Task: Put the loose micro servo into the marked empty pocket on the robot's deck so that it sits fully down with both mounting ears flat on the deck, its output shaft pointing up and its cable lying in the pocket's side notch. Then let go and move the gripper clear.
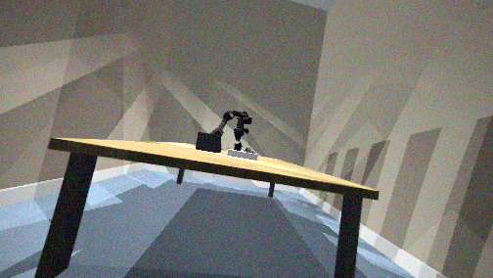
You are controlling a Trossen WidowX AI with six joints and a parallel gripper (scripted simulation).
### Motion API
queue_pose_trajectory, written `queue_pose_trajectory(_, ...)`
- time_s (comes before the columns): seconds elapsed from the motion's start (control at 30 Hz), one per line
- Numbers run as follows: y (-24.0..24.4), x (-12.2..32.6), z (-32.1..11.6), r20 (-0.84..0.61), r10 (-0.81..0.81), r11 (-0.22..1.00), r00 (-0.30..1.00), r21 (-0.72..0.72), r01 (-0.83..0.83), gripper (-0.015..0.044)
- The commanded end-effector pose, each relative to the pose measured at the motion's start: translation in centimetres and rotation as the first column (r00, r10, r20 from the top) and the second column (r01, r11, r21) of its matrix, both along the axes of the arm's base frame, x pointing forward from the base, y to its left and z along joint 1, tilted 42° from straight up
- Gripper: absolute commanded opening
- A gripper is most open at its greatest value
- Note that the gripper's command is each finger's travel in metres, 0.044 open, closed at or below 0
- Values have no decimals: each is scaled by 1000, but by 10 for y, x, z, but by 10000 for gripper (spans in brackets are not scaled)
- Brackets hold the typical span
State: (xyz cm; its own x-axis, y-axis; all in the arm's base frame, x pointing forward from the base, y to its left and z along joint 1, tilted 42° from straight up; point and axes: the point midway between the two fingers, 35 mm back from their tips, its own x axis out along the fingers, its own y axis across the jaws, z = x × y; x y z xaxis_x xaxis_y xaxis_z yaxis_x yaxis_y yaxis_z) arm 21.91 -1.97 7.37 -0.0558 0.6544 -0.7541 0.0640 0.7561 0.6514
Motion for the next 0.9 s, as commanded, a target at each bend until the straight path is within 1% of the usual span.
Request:
queue_pose_trajectory(0.0, 9, -3, -8, -10, -5, 1000, 1000, 8, 5, 440)
queue_pose_trajectory(0.6, 22, -4, -23, -9, -5, 1000, 1000, 8, 5, 440)
queue_pose_trajectory(0.87, 22, -4, -23, -9, -5, 1000, 1000, 8, 5, 230)
